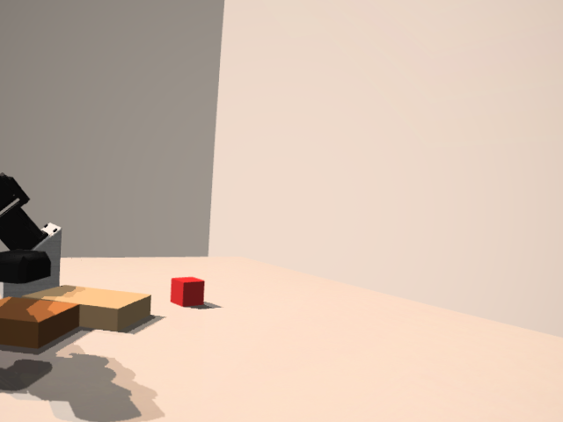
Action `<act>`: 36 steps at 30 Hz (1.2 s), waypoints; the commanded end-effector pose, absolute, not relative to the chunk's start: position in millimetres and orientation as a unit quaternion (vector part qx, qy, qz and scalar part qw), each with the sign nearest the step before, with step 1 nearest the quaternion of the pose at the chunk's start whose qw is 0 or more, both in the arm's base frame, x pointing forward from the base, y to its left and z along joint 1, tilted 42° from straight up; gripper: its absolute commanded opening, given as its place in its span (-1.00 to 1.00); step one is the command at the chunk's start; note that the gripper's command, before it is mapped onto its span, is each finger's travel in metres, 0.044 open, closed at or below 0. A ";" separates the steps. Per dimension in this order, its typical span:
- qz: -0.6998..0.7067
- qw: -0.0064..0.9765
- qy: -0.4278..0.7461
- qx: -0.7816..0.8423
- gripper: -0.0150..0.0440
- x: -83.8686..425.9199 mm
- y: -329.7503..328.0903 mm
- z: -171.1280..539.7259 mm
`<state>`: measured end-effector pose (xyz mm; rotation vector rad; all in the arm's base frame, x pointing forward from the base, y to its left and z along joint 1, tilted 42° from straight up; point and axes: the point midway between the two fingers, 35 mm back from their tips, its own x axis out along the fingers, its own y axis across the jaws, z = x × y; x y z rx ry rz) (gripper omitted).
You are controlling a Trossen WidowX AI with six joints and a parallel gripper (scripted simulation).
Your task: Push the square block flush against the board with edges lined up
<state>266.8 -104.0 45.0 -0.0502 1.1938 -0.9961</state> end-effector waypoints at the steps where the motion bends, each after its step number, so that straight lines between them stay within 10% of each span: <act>1: -0.451 0.713 0.537 -0.021 -0.49 263.7 -102.8 43.9; 36: -0.450 0.712 0.538 -0.020 -0.49 248.4 -90.6 33.2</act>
